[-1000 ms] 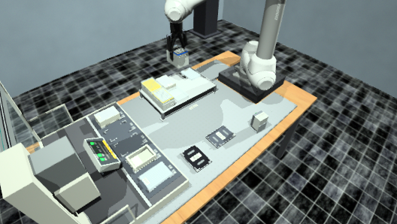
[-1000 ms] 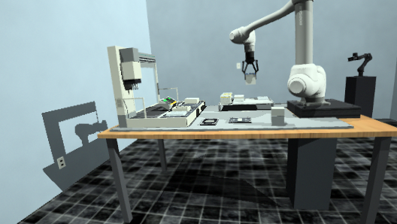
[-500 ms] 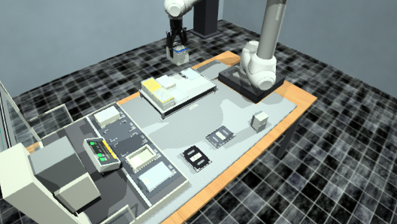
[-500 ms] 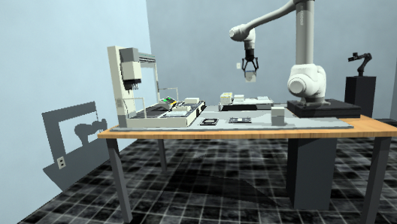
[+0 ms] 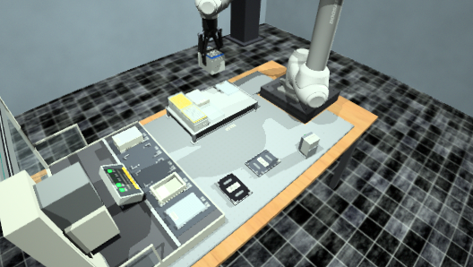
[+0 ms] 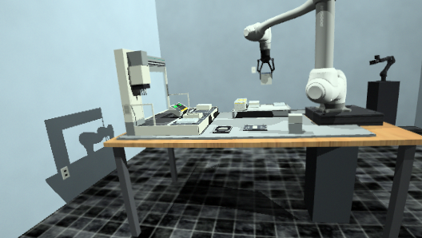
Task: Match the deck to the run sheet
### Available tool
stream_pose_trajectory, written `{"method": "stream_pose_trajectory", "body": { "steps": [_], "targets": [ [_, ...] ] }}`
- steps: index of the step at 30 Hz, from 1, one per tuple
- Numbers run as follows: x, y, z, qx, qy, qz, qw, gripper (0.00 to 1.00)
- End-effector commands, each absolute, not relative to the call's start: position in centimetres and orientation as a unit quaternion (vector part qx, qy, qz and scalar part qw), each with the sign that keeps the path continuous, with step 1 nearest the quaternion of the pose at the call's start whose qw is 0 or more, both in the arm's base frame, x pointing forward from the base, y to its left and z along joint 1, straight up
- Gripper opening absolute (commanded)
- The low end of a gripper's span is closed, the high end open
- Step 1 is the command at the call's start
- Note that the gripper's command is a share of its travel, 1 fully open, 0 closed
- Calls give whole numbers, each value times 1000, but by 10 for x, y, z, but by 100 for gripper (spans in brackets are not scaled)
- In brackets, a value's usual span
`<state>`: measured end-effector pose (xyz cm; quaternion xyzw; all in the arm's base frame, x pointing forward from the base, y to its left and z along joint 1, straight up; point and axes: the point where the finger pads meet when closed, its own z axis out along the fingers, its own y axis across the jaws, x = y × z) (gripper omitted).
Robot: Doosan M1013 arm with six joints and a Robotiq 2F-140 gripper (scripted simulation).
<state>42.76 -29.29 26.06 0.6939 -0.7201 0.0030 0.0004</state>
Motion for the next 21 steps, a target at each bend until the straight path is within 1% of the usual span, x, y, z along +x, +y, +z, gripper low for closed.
{"method": "stream_pose_trajectory", "body": {
  "steps": [1, 21],
  "targets": [
    [428, -293, 265, 694, -720, 4, 0, 10],
    [428, -293, 295, 694, -720, 4, 0, 10]
  ]
}}
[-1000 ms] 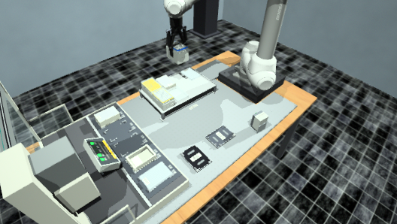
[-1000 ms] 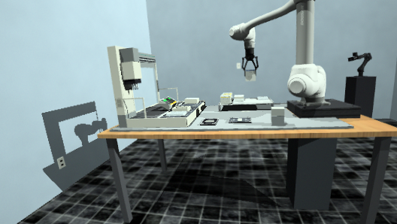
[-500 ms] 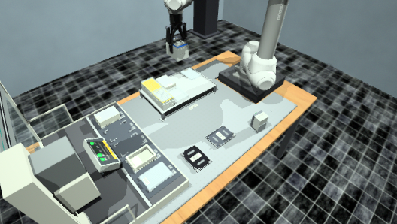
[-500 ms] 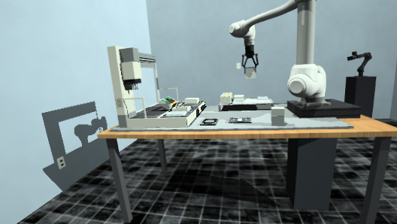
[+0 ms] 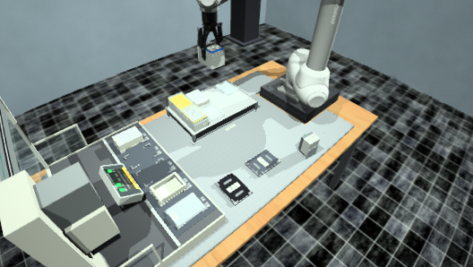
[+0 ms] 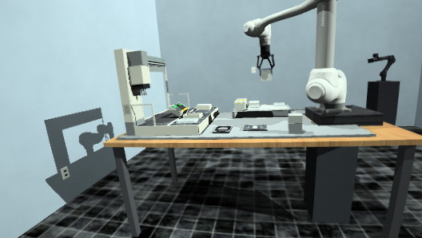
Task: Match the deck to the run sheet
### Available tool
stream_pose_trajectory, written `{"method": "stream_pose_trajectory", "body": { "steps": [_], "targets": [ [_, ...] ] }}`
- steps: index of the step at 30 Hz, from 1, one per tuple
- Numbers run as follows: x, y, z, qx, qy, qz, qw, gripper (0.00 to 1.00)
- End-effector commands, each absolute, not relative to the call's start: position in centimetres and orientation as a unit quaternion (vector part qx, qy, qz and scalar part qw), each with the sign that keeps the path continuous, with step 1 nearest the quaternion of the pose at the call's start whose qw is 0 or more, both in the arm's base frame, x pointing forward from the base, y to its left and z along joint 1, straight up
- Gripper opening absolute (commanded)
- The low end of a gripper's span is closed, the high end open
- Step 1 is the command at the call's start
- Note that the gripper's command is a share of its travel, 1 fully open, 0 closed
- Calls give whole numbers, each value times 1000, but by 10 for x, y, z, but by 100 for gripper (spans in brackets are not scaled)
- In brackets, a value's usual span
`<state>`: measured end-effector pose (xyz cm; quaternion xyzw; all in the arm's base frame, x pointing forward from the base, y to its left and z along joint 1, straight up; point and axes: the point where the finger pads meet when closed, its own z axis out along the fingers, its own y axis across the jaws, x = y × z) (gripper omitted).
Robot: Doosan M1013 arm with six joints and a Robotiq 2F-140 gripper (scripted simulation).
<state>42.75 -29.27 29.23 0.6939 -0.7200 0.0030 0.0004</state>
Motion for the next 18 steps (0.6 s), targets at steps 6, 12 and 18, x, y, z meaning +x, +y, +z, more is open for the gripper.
{"method": "stream_pose_trajectory", "body": {
  "steps": [6, 12, 18],
  "targets": [
    [428, -293, 295, 694, -720, 4, 0, 10],
    [428, -283, 295, 694, -720, 4, 0, 10],
    [428, -253, 295, 694, -720, 3, 0, 10]
  ]
}}
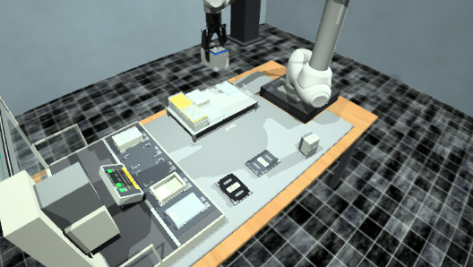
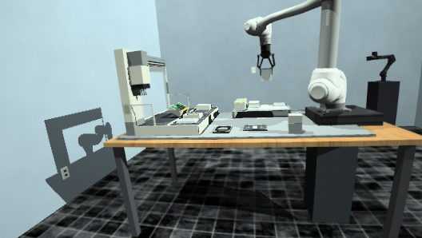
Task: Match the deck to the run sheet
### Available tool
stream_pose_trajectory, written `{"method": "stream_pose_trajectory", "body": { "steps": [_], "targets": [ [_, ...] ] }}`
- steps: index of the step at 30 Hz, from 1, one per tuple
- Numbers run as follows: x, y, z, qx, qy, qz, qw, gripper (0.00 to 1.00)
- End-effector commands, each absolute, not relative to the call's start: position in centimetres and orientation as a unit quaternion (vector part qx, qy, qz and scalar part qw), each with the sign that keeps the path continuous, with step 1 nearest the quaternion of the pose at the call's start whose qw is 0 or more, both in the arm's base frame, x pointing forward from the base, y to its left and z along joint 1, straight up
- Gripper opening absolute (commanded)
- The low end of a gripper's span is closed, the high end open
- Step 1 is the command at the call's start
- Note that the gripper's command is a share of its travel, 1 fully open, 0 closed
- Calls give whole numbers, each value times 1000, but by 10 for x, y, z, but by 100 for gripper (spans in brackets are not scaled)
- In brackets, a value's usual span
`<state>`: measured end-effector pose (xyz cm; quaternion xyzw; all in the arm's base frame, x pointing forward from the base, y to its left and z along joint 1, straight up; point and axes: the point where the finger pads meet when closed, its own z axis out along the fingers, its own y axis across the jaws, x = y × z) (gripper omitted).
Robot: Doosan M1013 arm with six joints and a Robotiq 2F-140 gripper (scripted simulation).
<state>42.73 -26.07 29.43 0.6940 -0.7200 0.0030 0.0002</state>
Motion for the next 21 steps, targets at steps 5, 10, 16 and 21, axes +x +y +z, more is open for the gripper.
{"method": "stream_pose_trajectory", "body": {
  "steps": [5, 10, 16, 21],
  "targets": [
    [428, -238, 295, 694, -720, 3, 0, 10],
    [428, -213, 295, 694, -720, 3, 0, 10],
    [428, -183, 295, 694, -720, 3, 0, 10],
    [428, -168, 294, 694, -720, 3, 0, 10]
  ]
}}
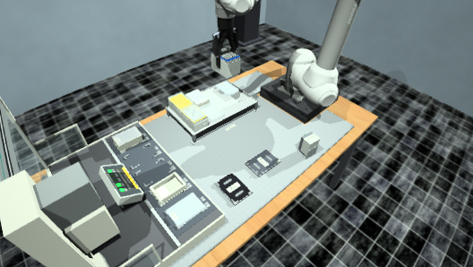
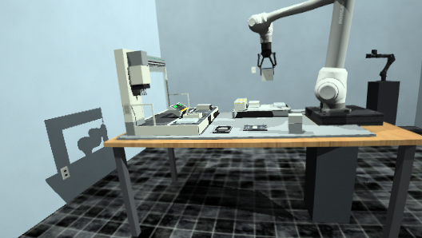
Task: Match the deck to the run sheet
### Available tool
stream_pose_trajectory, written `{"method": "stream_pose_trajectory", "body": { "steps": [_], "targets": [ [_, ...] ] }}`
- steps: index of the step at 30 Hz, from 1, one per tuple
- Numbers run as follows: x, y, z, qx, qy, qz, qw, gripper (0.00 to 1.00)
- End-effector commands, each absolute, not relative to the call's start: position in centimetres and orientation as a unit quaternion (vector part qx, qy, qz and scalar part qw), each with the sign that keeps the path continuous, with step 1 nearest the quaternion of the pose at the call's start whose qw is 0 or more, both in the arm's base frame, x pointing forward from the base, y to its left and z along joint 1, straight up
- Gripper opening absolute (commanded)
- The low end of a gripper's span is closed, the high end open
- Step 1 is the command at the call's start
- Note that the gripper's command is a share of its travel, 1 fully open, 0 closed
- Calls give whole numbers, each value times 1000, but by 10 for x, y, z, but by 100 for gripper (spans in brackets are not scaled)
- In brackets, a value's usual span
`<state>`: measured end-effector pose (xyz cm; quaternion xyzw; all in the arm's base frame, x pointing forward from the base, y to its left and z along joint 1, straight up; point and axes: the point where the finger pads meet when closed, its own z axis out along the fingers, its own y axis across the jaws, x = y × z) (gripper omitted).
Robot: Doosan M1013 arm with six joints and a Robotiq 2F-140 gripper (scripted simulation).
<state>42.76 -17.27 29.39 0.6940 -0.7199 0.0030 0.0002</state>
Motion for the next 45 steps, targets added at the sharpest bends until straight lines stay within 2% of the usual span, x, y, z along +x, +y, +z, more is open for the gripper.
{"method": "stream_pose_trajectory", "body": {
  "steps": [1, 31, 38, 45],
  "targets": [
    [428, -163, 294, 694, -720, 3, 0, 10],
    [429, -23, 294, 694, -720, 3, 0, 10],
    [429, -9, 294, 694, -720, 3, 0, 10],
    [464, -9, 294, 694, -720, 3, 0, 10]
  ]
}}
